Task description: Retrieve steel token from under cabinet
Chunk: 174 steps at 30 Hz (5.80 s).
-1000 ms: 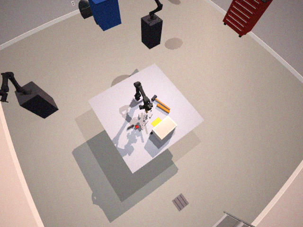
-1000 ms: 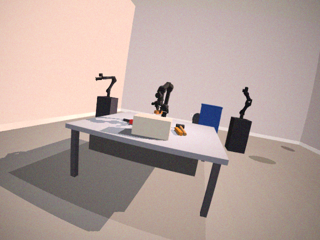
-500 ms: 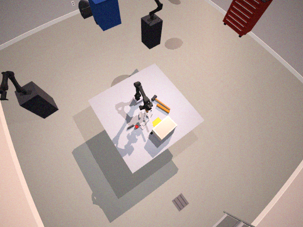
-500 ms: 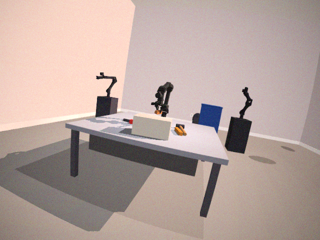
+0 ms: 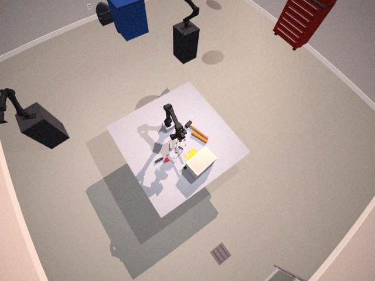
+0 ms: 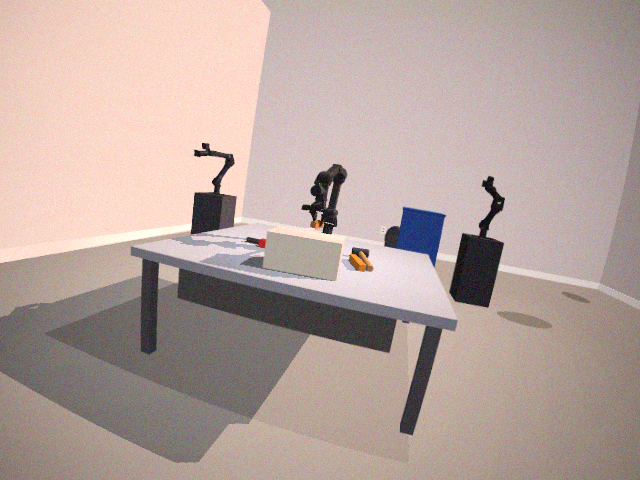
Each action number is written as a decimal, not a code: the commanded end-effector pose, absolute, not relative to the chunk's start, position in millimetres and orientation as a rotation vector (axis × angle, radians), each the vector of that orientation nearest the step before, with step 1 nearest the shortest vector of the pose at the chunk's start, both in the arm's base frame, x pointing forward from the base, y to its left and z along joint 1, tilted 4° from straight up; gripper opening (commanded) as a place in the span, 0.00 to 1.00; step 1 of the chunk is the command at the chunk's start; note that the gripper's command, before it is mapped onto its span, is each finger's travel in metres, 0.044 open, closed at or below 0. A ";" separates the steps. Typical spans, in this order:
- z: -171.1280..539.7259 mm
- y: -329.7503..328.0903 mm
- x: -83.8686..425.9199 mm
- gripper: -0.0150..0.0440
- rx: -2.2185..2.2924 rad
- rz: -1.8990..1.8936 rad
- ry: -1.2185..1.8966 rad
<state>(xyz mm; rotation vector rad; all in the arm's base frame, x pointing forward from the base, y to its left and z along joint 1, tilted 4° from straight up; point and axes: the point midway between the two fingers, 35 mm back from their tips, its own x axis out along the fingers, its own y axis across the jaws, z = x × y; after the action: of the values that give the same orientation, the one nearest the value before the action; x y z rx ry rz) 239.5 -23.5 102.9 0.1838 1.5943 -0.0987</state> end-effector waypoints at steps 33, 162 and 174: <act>84.3 3.9 238.1 0.25 0.096 -0.012 1.586; -20.1 135.1 224.7 0.71 0.092 0.011 1.588; -23.2 136.8 222.5 0.71 0.088 0.015 1.588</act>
<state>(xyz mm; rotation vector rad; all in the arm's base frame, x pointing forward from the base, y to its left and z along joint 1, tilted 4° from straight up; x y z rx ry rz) 225.4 137.7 -21.4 0.0881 1.5863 0.0216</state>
